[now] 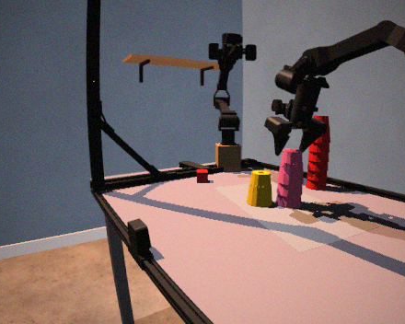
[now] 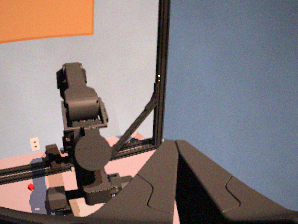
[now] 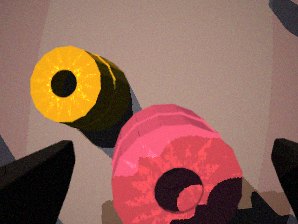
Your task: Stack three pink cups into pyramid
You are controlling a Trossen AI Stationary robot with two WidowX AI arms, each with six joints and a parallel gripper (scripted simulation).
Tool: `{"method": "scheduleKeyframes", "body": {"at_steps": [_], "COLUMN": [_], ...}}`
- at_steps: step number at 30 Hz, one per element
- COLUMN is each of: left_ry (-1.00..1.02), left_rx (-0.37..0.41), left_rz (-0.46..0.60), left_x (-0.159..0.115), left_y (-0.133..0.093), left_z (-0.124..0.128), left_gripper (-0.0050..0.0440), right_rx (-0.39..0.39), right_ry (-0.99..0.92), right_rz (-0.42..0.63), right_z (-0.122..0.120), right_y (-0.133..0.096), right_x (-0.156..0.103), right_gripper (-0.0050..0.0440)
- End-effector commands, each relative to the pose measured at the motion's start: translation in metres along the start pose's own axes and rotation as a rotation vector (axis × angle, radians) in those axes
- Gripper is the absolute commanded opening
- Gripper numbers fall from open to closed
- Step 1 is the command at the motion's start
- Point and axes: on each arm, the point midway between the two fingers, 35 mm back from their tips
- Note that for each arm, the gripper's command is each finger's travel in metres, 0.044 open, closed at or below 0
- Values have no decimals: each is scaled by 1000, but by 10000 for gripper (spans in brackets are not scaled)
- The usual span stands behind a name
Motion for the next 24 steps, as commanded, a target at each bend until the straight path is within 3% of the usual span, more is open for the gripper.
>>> {"method": "scheduleKeyframes", "body": {"at_steps": [1, 4, 24], "left_ry": [-2, -2, -2], "left_rx": [-1, -1, -1], "left_rz": [1, 1, 1], "left_x": [0, 0, 0], "left_y": [0, 0, 0], "left_z": [0, 0, 0], "left_gripper": [0, 0, 0], "right_rx": [3, 3, 3], "right_ry": [5, 5, 5], "right_rz": [5, 5, 5], "right_z": [0, 0, 0], "right_y": [2, 2, 2], "right_x": [-3, -3, -3], "right_gripper": [392, 320, 207]}}
Point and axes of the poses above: on each arm, the point midway between the two fingers, 35 mm back from their tips, its own y axis out along the fingers, its own z axis across the jaws, x = y × z, and after that the axes turned 2 degrees about y, right-handed
